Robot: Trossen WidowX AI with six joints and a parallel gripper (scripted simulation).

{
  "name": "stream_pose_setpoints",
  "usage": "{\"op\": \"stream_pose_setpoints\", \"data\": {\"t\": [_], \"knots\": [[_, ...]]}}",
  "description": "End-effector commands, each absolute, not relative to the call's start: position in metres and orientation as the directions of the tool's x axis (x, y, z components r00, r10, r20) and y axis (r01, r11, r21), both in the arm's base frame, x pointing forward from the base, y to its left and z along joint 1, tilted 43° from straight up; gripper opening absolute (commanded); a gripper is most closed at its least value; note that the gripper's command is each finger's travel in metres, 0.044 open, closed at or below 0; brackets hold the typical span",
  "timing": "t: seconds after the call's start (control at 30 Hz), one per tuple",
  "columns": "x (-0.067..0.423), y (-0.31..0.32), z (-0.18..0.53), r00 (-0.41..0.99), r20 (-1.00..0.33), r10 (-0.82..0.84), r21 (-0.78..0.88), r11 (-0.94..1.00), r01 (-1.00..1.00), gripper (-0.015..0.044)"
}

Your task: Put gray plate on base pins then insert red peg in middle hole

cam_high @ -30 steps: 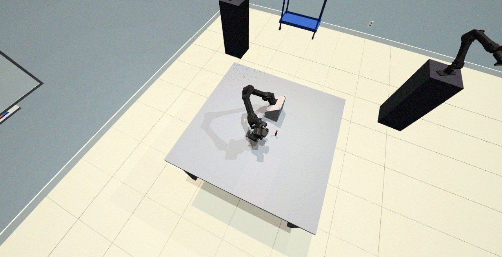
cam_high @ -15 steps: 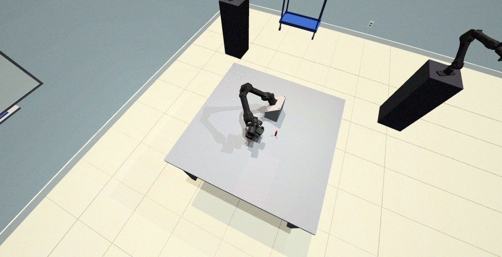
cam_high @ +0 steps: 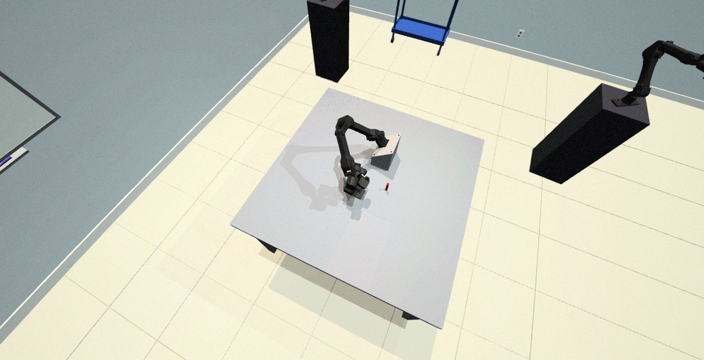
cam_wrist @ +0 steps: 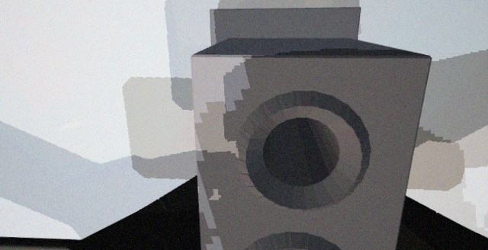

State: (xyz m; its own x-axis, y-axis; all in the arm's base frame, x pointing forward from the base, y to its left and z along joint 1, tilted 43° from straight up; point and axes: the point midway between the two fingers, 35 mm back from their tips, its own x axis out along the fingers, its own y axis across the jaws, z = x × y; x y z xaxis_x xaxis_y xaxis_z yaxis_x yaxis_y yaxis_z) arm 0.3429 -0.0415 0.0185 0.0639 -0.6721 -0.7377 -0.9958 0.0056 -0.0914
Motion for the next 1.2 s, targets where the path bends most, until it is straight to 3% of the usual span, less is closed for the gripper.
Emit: {"op": "stream_pose_setpoints", "data": {"t": [0.0, 1.17], "knots": [[0.343, -0.042, 0.019, 0.066, -0.736, -0.674, -0.091, 0.002, -0.996, 0.0000], [0.346, -0.070, -0.010, 0.065, -0.734, -0.676, -0.091, 0.002, -0.996, 0.0000]]}}
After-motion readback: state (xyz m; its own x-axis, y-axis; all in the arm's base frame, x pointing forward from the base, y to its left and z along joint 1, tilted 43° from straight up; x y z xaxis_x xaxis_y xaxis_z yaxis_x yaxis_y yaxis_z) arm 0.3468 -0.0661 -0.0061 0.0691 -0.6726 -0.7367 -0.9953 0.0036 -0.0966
